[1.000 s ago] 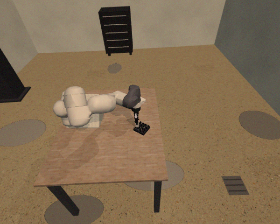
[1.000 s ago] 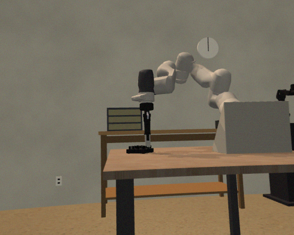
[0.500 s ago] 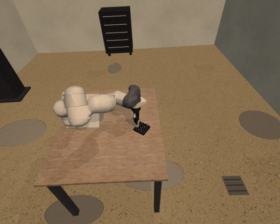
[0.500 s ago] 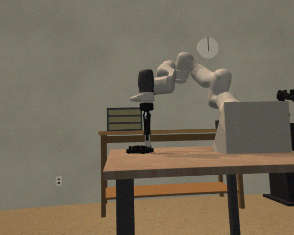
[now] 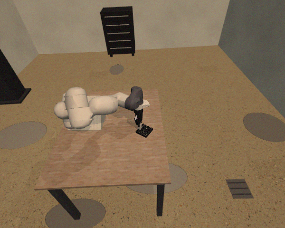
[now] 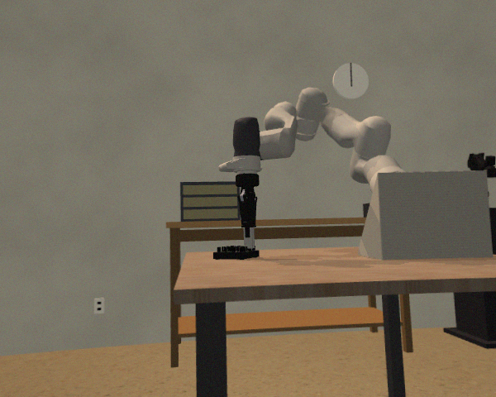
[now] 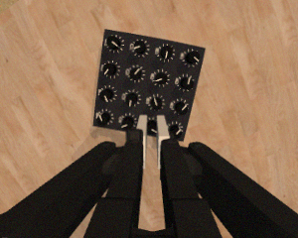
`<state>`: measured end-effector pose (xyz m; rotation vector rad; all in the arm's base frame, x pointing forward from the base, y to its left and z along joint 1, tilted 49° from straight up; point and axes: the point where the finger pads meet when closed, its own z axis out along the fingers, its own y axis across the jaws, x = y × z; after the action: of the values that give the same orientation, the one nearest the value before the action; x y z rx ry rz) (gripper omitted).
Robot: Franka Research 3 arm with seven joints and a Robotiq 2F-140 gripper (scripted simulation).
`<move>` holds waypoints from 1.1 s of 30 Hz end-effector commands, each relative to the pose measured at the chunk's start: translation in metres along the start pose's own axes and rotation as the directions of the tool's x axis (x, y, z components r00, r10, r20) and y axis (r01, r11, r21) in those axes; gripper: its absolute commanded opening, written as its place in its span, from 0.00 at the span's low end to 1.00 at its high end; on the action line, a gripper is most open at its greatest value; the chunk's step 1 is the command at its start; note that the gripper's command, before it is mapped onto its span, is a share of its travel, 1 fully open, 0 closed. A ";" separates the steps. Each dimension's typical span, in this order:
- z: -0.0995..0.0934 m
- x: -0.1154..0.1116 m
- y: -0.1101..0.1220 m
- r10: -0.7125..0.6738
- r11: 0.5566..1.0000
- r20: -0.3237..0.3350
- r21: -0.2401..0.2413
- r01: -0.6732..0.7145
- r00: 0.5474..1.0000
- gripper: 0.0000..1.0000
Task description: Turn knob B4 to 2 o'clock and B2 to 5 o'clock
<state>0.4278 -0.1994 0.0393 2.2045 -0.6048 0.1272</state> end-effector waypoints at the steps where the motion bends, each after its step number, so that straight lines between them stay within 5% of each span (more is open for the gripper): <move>1: 0.001 0.000 0.000 0.132 0.991 -0.004 0.001 -0.132 0.991 0.05; 33: 0.001 0.000 0.000 0.209 0.978 -0.004 0.002 -0.209 0.978 0.05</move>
<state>0.4277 -0.1994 0.0393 2.1399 -0.8213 0.2330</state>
